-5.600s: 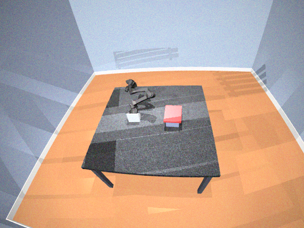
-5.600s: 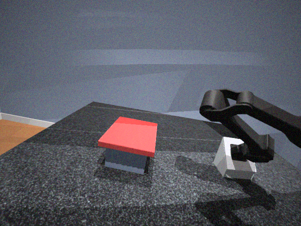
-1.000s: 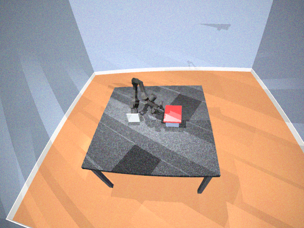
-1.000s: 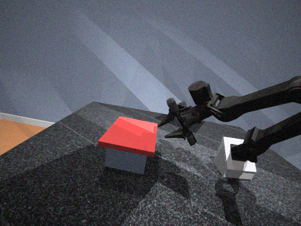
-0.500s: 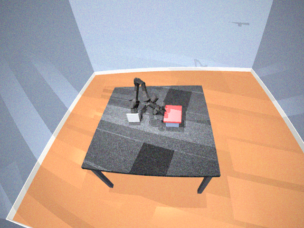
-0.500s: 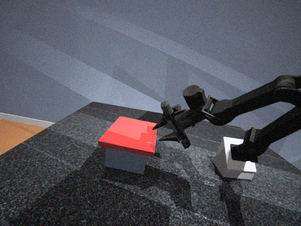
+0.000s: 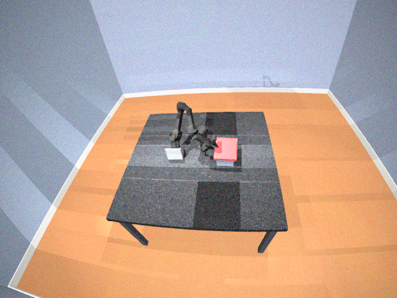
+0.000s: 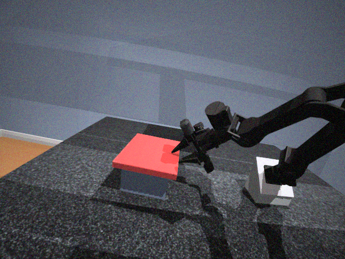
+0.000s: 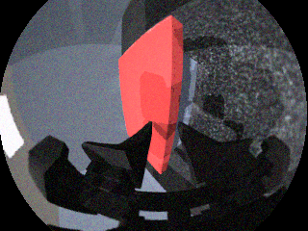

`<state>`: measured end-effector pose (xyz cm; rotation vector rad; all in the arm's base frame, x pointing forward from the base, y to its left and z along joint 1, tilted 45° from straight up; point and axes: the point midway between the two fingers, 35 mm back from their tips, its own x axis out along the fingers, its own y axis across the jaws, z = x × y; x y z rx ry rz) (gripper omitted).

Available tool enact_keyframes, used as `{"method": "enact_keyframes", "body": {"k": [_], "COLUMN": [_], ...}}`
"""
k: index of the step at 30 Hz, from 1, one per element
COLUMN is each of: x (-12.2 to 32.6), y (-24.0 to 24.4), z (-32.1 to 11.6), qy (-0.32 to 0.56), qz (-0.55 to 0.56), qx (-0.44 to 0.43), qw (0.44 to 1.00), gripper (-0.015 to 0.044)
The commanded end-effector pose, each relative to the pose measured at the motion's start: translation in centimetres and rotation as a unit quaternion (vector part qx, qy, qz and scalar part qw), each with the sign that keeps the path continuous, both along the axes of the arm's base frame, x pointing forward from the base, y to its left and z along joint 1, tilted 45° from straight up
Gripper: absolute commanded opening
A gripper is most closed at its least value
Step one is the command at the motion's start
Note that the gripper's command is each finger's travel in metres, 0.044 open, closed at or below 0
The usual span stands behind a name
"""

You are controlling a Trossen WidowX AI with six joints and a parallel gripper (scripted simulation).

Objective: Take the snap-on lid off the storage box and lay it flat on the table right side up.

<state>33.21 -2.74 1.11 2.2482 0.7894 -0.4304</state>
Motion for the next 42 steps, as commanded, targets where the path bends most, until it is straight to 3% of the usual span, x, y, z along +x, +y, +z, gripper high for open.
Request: {"method": "enact_keyframes", "body": {"k": [1,7,12,42], "x": [0.07,0.07,0.07,-0.02], "y": [-0.06,-0.06,-0.06,-0.47], "z": [-0.07,-0.07,-0.07,0.4], "qy": [0.001,0.001,0.001,0.0], "qz": [-0.003,-0.003,-0.003,-0.001], "qx": [0.0,0.0,0.0,-0.001], "qw": [1.0,1.0,1.0,1.0], "gripper": [0.0149,0.0109,0.0,0.0]}}
